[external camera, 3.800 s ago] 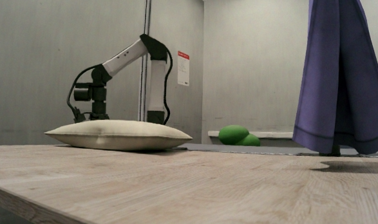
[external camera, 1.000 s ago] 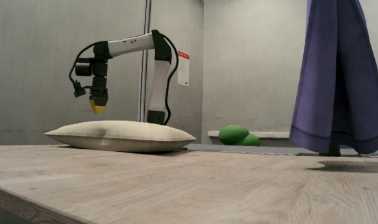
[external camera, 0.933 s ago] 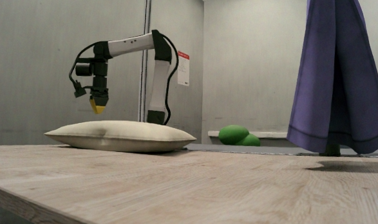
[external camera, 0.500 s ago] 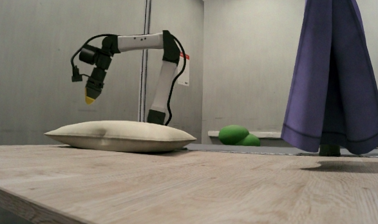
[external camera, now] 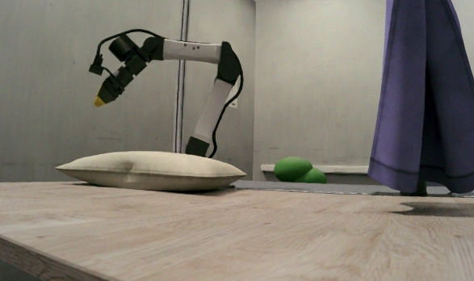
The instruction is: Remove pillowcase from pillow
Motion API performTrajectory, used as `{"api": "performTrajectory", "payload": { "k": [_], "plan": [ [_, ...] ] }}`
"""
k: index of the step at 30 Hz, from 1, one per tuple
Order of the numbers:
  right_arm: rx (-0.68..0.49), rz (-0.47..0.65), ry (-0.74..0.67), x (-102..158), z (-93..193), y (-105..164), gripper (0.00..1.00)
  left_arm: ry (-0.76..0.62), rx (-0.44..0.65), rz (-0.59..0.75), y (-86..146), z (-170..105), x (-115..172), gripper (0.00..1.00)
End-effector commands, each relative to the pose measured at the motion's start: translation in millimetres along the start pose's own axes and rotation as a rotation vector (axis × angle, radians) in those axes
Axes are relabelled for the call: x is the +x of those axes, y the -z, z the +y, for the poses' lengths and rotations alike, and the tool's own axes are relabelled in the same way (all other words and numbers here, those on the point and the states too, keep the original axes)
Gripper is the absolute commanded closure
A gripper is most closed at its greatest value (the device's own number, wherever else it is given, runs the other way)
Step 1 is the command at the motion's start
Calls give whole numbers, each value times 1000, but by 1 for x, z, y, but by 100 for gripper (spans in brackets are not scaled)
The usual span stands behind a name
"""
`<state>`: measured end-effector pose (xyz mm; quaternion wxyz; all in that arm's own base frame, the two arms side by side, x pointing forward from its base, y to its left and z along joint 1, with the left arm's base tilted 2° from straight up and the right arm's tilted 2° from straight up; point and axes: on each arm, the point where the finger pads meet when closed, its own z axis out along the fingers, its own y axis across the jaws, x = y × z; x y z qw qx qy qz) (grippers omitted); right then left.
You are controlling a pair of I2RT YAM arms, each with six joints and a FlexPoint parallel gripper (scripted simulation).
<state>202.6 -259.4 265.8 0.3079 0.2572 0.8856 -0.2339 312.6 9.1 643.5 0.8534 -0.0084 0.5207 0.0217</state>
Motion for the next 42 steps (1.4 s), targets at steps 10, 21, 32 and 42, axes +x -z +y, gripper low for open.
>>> {"api": "performTrajectory", "payload": {
  "k": [10, 21, 32, 42],
  "plan": [
    [-57, -343, 3, -63, 37, 38, 40, 14, 11, -47, 6, -2, -15, 100],
    [-225, -551, 21, -86, 99, 66, 40, 14, 11, -47, 6, -2, -15, 100],
    [-404, -728, 18, -103, 160, 102, 40, 14, 11, -47, 6, -2, -15, 100],
    [-549, -841, 9, -127, 202, 141, 40, 14, 11, -47, 6, -2, -15, 100]
  ]
}}
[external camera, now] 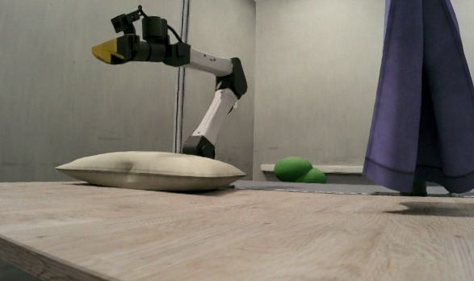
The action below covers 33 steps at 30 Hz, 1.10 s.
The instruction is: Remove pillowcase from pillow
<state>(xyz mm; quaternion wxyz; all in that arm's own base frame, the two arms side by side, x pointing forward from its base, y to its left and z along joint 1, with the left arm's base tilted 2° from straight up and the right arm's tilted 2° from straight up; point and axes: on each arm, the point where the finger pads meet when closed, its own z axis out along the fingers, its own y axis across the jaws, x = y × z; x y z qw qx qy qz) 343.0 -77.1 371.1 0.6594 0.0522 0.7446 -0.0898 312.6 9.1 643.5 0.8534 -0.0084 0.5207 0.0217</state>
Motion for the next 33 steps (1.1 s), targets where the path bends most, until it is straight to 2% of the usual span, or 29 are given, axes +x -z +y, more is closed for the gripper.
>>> {"api": "performTrajectory", "payload": {
  "k": [1, 8, 12, 16, 17, 19, 20, 21, 33],
  "plan": [
    [-41, -116, -23, -38, 18, 1, 40, 14, 11, -47, 6, -2, -15, 100],
    [-157, -178, -64, -57, 64, -7, 40, 14, 11, -47, 6, -2, -15, 100],
    [-190, -187, -72, -62, 79, -9, 40, 14, 11, -47, 6, -2, -15, 100],
    [-192, -185, -68, -63, 79, -8, 40, 14, 11, -47, 6, -2, -15, 100],
    [-179, -175, -51, -61, 71, -3, 40, 14, 11, -47, 6, -2, -15, 100],
    [-202, -152, -45, -51, 78, -7, 40, 14, 11, -47, 6, -2, -15, 100],
    [-202, -152, -45, -51, 78, -7, 40, 18, 22, -23, -6, -6, -3, 100],
    [-202, -152, -45, -51, 78, -7, 40, 18, 22, -39, -5, -6, -10, 100],
    [-204, -160, -47, -53, 79, -7, 40, 29, 36, -68, -32, -13, -10, 100]
  ]
}}
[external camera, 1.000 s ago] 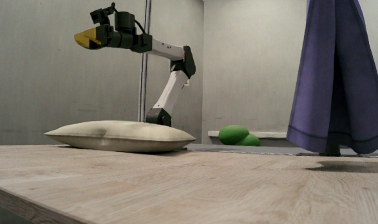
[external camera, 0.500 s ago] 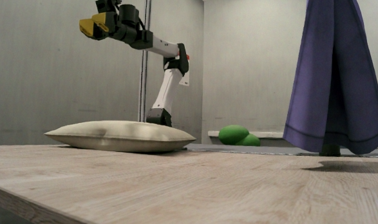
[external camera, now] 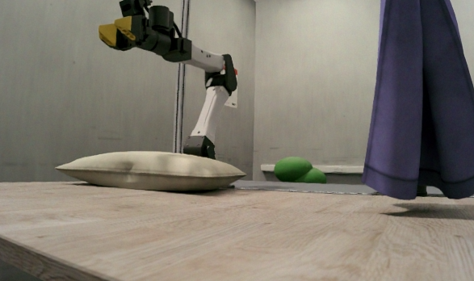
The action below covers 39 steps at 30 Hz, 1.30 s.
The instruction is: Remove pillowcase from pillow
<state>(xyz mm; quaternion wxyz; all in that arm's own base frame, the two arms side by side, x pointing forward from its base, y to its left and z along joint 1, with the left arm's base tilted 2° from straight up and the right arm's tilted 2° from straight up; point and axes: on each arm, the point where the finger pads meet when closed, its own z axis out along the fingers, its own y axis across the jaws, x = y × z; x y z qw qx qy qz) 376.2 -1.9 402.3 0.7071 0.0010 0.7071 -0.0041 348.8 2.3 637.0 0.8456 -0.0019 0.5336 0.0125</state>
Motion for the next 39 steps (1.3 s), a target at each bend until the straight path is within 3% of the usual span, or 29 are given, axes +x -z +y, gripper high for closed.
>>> {"api": "performTrajectory", "payload": {
  "k": [1, 12, 20, 21, 37, 39],
  "plan": [
    [-11, -38, 6, -16, 3, 5, 40, 21, 14, -102, -5, -5, -32, 100],
    [-11, -38, 6, -16, 3, 5, 40, 33, 48, -100, -39, -18, -16, 100],
    [-11, -38, 6, -16, 3, 5, 40, 36, 32, -127, -38, -16, -27, 100],
    [-17, -42, 4, -17, 5, 5, 40, 32, 39, -91, -46, -18, -10, 100],
    [-9, -66, -7, -25, 5, 7, 40, 30, 31, -109, -36, -15, -23, 100],
    [-11, -68, -7, -26, 6, 8, 40, 29, 30, -89, -37, -15, -14, 100]
  ]
}}
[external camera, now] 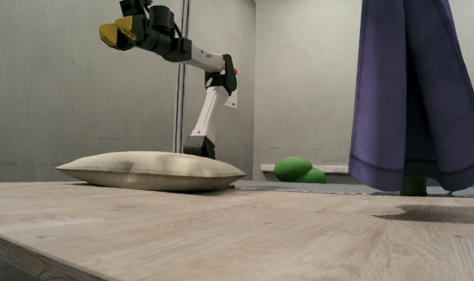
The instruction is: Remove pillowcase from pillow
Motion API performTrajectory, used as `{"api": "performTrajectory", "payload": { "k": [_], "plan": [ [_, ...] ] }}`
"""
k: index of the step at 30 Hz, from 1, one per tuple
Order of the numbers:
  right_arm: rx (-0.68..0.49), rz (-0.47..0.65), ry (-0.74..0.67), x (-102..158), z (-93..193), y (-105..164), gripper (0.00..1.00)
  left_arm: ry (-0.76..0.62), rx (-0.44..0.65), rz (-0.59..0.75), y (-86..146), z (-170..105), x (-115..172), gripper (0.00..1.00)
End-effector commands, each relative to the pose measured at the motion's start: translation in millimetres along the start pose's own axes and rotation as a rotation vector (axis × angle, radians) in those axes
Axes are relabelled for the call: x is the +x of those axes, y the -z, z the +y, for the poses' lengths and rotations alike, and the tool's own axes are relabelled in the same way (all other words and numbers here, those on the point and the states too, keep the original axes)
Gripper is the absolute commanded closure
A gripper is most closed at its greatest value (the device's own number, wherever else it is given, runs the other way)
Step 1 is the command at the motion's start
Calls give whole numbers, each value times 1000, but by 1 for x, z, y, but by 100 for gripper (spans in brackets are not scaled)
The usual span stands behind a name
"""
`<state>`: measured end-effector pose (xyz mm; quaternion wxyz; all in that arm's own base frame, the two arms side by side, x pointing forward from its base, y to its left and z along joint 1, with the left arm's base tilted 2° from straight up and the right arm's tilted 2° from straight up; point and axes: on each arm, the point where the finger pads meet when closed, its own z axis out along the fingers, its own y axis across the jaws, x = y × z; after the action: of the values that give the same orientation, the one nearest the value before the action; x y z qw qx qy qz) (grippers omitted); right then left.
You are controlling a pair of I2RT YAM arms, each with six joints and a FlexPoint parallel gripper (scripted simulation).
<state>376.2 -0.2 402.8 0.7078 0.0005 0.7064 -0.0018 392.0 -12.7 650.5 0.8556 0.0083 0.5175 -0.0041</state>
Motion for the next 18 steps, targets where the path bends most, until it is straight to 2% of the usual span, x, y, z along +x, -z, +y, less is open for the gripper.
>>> {"api": "performTrajectory", "payload": {
  "k": [1, 5, 7, 10, 12, 14, 16, 18],
  "plan": [
    [-9, -67, -4, -26, 4, 8, 40, 10, -4, -40, 7, 0, -15, 100],
    [-6, -69, -4, -26, 3, 8, 40, 7, 25, -51, 3, -9, -20, 100],
    [-6, -69, -4, -26, 3, 8, 40, 6, 22, -28, -4, -11, -7, 100],
    [-6, -69, -4, -26, 3, 8, 40, 9, 26, -29, -3, -14, -8, 100],
    [-6, -69, -4, -26, 3, 8, 40, 17, 35, -68, 11, -18, -34, 100],
    [-6, -69, -4, -26, 3, 8, 40, 25, 47, -73, 11, -23, -35, 100],
    [-6, -69, -4, -26, 3, 8, 40, 30, 68, -26, -4, -34, -9, 100],
    [-6, -69, -4, -26, 3, 8, 40, 34, 95, -9, 0, -43, -9, 100]
  ]
}}
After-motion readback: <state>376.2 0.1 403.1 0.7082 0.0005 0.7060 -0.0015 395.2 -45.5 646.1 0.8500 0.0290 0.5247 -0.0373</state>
